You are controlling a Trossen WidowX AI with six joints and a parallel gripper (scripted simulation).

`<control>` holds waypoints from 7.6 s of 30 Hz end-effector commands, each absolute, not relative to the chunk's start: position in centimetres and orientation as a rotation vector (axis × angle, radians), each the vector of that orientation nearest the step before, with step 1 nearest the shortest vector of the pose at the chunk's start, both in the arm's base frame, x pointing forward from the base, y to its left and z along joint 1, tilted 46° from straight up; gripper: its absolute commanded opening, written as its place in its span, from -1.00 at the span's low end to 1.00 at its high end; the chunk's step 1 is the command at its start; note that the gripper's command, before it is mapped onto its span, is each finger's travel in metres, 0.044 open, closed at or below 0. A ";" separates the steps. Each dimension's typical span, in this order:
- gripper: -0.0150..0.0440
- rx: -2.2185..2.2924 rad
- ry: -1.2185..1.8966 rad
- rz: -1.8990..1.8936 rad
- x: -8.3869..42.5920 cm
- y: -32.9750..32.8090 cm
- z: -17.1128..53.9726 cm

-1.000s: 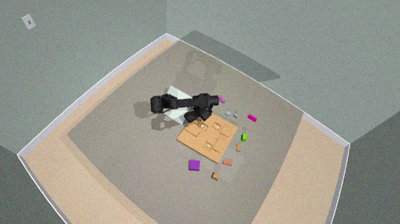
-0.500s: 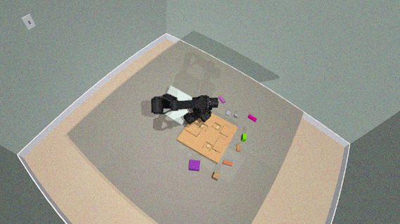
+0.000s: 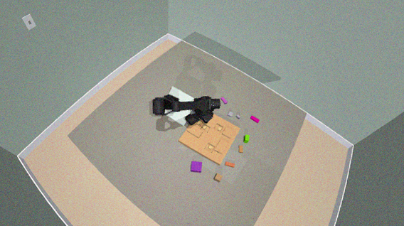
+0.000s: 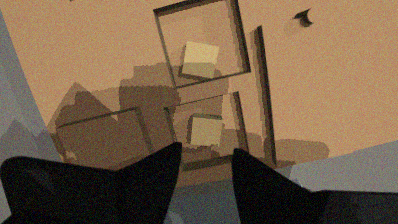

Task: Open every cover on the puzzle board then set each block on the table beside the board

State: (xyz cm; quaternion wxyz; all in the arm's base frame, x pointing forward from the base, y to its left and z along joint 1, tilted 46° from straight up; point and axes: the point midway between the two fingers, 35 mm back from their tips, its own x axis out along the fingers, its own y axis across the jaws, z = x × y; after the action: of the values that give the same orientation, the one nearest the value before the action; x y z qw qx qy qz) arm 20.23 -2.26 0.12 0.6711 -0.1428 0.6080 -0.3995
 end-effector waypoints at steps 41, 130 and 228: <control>0.00 -0.327 1.368 -0.899 20.2 -3.8 -1.4; -0.22 -0.325 1.371 -0.896 20.8 2.3 4.5; -0.22 -0.311 1.367 -0.887 26.6 11.3 -13.6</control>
State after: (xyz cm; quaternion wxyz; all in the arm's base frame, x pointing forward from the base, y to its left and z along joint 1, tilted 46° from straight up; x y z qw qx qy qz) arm 26.73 11.97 -13.03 0.6782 -0.1335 0.6066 -0.3929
